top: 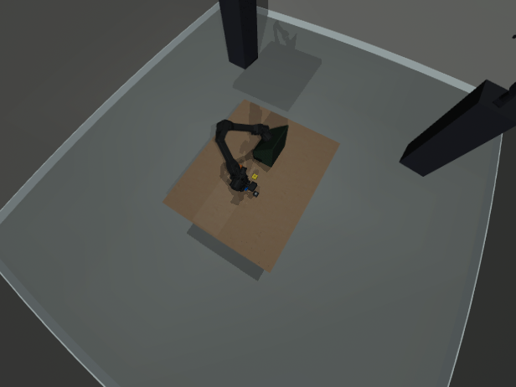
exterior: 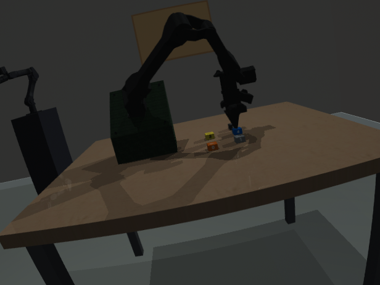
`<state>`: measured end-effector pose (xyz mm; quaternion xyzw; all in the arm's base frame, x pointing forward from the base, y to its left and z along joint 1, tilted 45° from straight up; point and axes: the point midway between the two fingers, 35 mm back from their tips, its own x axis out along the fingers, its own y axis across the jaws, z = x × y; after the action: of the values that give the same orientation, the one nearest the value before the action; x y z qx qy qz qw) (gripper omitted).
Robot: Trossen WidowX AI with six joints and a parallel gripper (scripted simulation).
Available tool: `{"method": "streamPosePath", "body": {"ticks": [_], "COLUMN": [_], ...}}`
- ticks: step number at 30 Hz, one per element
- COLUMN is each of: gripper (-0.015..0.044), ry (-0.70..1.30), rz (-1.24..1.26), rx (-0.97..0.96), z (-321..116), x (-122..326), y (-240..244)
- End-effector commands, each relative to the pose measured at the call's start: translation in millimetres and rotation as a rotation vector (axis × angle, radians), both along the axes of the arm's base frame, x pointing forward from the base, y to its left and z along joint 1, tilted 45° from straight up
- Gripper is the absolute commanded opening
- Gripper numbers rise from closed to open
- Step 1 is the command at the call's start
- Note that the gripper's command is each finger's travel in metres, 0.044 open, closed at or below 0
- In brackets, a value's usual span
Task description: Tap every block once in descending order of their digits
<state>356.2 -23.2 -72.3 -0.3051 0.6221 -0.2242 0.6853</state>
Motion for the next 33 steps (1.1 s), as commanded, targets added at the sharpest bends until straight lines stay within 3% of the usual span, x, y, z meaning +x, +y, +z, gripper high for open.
{"method": "streamPosePath", "body": {"ticks": [1, 15, 20, 25, 33], "gripper": [0.002, 0.002, 0.002, 0.002, 0.002], "ry": [0.008, 0.008, 0.009, 0.009, 0.014], "rz": [0.004, 0.004, 0.004, 0.004, 0.005], "rx": [-0.007, -0.005, -0.001, -0.001, 0.001], "z": [-4, 17, 70, 72, 54], "x": [-1, -5, -14, -16, -106], "y": [-4, 17, 69, 72, 77]}}
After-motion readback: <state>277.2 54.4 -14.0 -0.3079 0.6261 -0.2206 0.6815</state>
